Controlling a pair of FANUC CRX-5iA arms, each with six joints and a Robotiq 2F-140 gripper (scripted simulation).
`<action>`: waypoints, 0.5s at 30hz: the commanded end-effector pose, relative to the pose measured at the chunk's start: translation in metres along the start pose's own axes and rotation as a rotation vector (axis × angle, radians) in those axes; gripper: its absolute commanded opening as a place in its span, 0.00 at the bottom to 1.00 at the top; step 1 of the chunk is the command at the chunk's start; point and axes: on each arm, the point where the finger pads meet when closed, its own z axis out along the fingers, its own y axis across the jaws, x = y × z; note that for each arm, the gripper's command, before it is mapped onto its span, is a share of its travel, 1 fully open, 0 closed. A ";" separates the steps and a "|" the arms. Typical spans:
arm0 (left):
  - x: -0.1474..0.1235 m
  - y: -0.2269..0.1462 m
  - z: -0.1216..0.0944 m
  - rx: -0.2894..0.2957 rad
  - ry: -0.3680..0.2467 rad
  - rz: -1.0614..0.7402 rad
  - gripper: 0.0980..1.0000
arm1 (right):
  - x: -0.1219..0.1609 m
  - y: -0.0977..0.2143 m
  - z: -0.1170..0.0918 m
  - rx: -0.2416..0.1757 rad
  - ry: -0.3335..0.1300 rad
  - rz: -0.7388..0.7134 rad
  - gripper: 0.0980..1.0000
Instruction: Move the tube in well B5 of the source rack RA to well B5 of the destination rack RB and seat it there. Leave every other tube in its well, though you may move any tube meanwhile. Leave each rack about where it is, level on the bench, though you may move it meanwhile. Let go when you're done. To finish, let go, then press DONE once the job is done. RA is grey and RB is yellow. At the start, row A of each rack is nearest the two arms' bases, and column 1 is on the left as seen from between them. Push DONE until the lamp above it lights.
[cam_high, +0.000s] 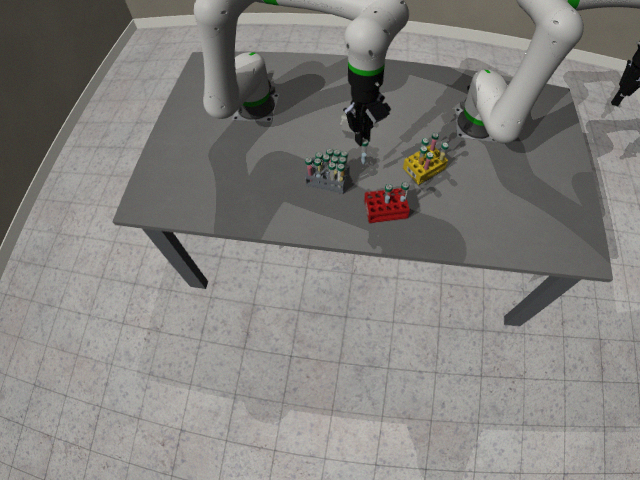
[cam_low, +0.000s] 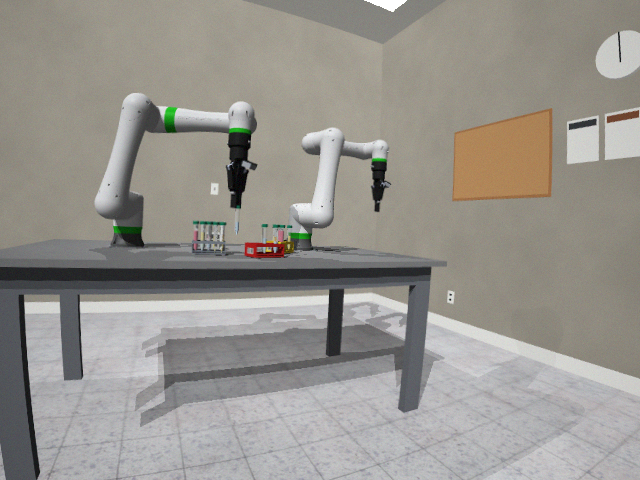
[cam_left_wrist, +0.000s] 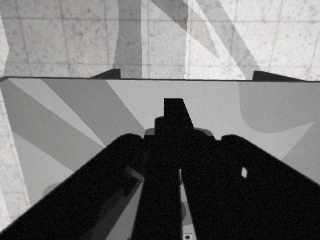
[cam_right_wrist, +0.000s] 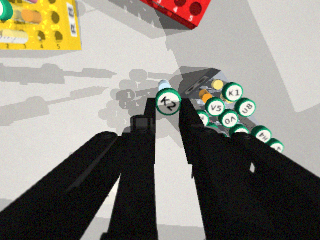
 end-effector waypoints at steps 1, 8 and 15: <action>0.000 0.000 -0.001 0.000 0.002 0.000 0.00 | 0.009 -0.005 -0.001 0.000 0.002 0.000 0.00; 0.000 0.000 -0.001 0.000 0.002 0.000 0.00 | 0.029 -0.017 -0.001 0.000 0.002 0.000 0.00; 0.000 0.000 -0.001 0.000 0.002 0.000 0.00 | 0.043 -0.025 -0.001 0.000 0.002 0.000 0.00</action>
